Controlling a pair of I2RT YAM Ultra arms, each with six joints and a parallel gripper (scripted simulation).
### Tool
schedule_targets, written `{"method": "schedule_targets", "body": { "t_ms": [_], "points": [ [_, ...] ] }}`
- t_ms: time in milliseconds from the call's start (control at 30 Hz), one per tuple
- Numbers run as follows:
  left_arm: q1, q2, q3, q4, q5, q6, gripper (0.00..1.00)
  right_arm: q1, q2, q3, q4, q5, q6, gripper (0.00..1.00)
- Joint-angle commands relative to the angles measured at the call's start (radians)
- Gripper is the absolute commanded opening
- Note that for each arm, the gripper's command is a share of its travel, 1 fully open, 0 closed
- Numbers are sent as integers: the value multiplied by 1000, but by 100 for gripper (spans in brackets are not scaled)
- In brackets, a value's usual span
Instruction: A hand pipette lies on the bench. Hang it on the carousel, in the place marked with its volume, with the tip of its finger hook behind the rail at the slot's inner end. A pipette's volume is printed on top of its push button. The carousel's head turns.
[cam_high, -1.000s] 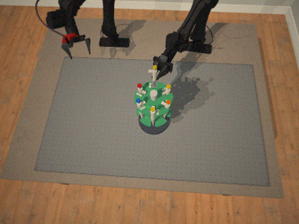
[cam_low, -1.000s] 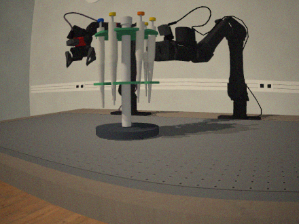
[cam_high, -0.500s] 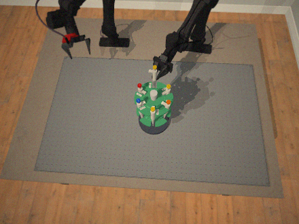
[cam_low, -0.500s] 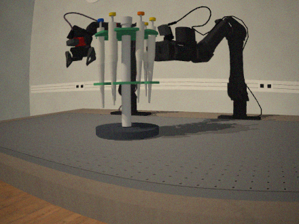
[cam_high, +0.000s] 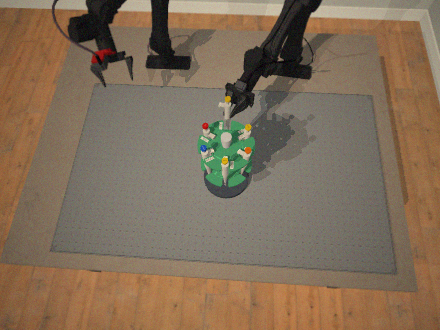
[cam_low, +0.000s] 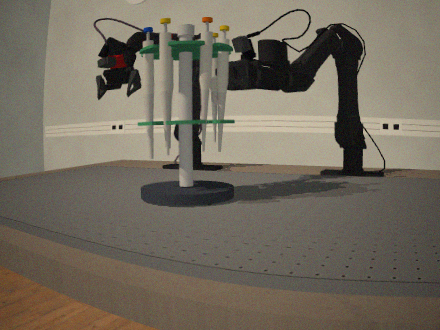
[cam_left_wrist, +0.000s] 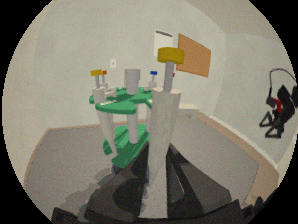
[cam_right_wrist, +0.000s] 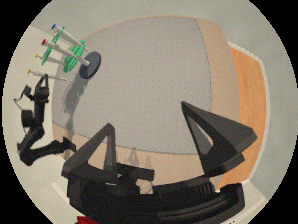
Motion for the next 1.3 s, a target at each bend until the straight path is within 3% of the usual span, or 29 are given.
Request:
{"method": "schedule_targets", "body": {
  "t_ms": [0,567,900,1267],
  "points": [
    [-8,-45,35,14,-7,-3,12,-9,-6,16,13,-23,-12,100],
    [19,-34,49,7,17,-3,12,-9,-6,16,13,-23,-12,100],
    [46,41,95,-7,44,-5,12,-9,-6,16,13,-23,-12,100],
    [41,5,93,12,40,-5,12,-9,-6,16,13,-23,-12,100]
  ]
}}
